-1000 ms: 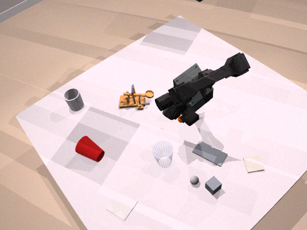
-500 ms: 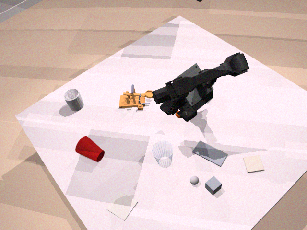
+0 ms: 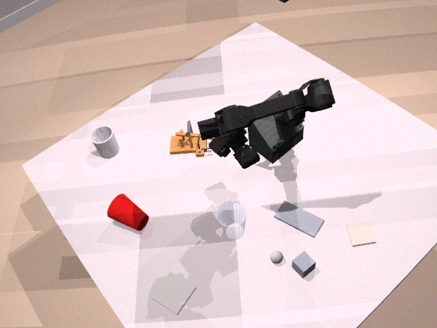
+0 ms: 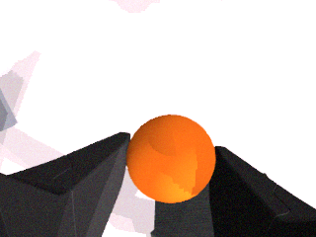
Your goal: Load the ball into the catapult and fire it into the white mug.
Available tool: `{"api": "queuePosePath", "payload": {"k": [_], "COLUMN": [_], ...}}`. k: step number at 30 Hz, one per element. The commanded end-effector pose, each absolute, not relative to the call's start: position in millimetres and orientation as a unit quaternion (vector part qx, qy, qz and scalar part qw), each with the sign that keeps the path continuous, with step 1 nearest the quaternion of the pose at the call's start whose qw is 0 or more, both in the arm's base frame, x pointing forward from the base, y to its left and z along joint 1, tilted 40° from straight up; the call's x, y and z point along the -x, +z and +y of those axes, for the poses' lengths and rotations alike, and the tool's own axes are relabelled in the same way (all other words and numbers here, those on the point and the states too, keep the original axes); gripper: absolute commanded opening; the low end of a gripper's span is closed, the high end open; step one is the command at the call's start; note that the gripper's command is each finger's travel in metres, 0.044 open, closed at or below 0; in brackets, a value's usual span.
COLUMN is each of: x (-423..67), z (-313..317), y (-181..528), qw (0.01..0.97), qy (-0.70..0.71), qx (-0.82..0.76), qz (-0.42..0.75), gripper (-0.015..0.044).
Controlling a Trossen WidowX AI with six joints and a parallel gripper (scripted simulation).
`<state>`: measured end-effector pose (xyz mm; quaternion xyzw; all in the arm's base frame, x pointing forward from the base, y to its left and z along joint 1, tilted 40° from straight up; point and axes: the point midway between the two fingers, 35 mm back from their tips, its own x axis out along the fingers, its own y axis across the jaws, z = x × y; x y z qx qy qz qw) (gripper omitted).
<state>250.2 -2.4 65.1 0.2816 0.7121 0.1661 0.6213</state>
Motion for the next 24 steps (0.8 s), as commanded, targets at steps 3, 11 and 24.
{"api": "queuePosePath", "payload": {"k": [3,11,24], "x": [-255,-258,-253], "z": [-24,-50,-89], "y": [49,26,-15], "qw": [0.603,0.575,0.526], "qy": [0.145,0.124,0.098], "qx": [-0.297,-0.320,-0.359], "qz": [0.726,0.743,0.765], "gripper": [0.0000,0.0000,0.0000]}}
